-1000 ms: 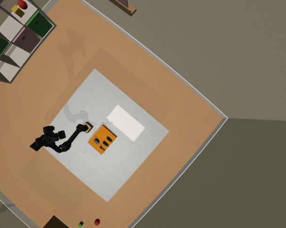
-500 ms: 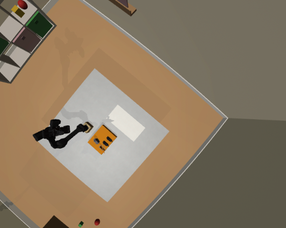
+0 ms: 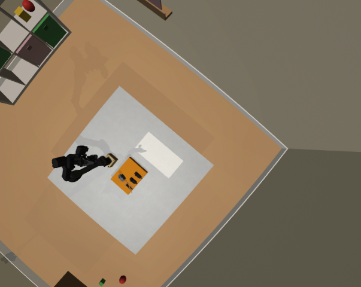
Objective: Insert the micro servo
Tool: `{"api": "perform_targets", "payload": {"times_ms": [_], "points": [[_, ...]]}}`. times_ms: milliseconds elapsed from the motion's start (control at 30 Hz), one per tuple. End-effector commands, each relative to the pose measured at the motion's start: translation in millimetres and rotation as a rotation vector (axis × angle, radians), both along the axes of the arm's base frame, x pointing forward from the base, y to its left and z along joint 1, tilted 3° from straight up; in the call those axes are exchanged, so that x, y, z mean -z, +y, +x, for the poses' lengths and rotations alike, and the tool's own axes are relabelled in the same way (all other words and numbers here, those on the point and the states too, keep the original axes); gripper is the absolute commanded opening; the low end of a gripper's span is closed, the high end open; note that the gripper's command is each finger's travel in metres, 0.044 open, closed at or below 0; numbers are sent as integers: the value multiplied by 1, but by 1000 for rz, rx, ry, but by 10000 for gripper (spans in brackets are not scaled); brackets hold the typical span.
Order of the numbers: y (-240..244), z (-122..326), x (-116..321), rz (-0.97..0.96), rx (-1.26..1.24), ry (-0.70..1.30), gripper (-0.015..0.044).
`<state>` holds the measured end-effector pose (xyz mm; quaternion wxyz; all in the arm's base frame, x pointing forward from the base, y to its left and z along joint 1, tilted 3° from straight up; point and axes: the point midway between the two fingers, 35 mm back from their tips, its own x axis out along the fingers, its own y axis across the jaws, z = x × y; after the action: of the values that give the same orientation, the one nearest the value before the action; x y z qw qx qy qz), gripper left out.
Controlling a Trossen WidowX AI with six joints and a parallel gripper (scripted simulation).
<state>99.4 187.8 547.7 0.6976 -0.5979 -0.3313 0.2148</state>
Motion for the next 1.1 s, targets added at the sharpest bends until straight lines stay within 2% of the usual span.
{"api": "perform_targets", "payload": {"times_ms": [0, 433, 1067], "points": [[17, 9, 16, -39, 24, 27, 0], [43, 48, 54, -131, 119, 103, 0], [52, 128, 134, -212, 295, 353, 0]]}}
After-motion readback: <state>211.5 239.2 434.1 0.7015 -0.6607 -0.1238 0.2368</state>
